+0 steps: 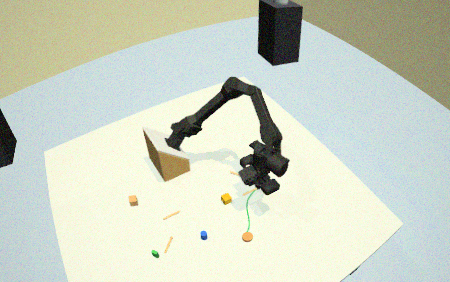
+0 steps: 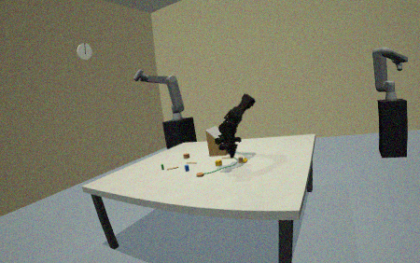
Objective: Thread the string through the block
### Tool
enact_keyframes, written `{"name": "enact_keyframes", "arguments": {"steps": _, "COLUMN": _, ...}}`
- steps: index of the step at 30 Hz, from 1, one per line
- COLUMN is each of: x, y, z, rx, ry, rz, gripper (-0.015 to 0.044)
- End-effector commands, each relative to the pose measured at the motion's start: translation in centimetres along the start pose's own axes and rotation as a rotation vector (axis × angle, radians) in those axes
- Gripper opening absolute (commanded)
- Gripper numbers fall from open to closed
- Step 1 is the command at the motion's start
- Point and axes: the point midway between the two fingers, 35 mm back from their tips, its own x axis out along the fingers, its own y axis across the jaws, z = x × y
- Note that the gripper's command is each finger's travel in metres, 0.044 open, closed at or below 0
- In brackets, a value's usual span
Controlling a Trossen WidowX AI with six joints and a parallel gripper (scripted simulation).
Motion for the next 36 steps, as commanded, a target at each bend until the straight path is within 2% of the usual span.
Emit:
{"name": "enact_keyframes", "arguments": {"steps": 1, "x": -0.2, "y": 0.2, "z": -0.6, "rx": -0.001, "ry": 0.001, "rz": 0.006, "gripper": 0.0}}
{"name": "enact_keyframes", "arguments": {"steps": 36, "x": -0.2, "y": 0.3, "z": -5.1, "rx": -0.004, "ry": 0.002, "rz": 0.006, "gripper": 0.0}}
